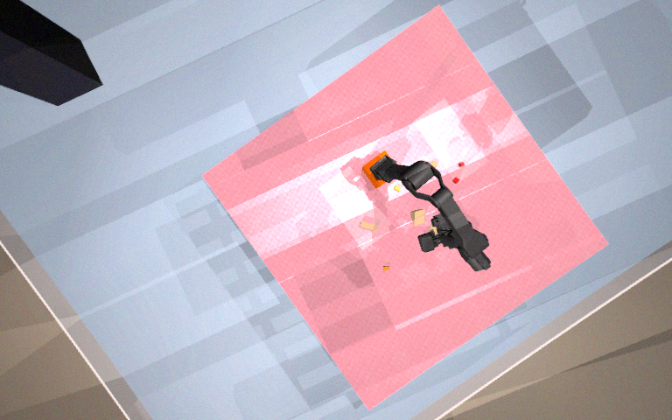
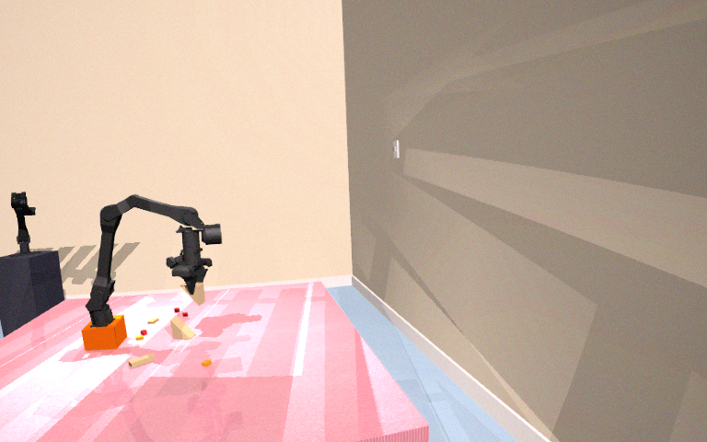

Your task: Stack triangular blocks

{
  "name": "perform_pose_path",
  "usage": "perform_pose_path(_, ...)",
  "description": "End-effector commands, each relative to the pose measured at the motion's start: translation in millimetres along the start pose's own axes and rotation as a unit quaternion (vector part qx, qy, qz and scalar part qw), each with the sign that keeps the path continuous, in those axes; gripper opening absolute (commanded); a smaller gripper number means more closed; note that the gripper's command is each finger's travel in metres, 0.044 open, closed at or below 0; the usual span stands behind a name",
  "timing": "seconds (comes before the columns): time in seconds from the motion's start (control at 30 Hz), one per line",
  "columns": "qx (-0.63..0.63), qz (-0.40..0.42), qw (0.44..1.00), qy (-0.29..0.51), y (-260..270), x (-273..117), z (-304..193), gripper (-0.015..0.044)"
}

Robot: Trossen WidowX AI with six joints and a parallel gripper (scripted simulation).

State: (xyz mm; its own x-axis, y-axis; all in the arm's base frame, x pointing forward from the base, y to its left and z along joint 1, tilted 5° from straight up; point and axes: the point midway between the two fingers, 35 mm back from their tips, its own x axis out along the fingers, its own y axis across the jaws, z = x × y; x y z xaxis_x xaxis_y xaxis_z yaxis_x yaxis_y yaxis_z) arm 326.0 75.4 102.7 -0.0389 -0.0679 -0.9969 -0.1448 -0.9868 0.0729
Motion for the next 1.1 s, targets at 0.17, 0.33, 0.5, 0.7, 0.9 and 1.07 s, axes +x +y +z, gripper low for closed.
perform_pose_path(0.17,0.004,-0.003,1.000,0.005,-2,15,6,0.0000)
perform_pose_path(0.33,0.004,-0.003,1.000,0.004,-1,33,13,0.0000)
perform_pose_path(0.5,0.004,-0.003,1.000,0.004,3,51,19,0.0000)
perform_pose_path(0.7,0.004,-0.003,1.000,0.004,5,69,28,0.0000)
perform_pose_path(0.9,0.004,-0.003,1.000,0.004,4,83,33,0.0000)
perform_pose_path(1.07,0.004,-0.003,1.000,0.003,3,98,39,0.0000)
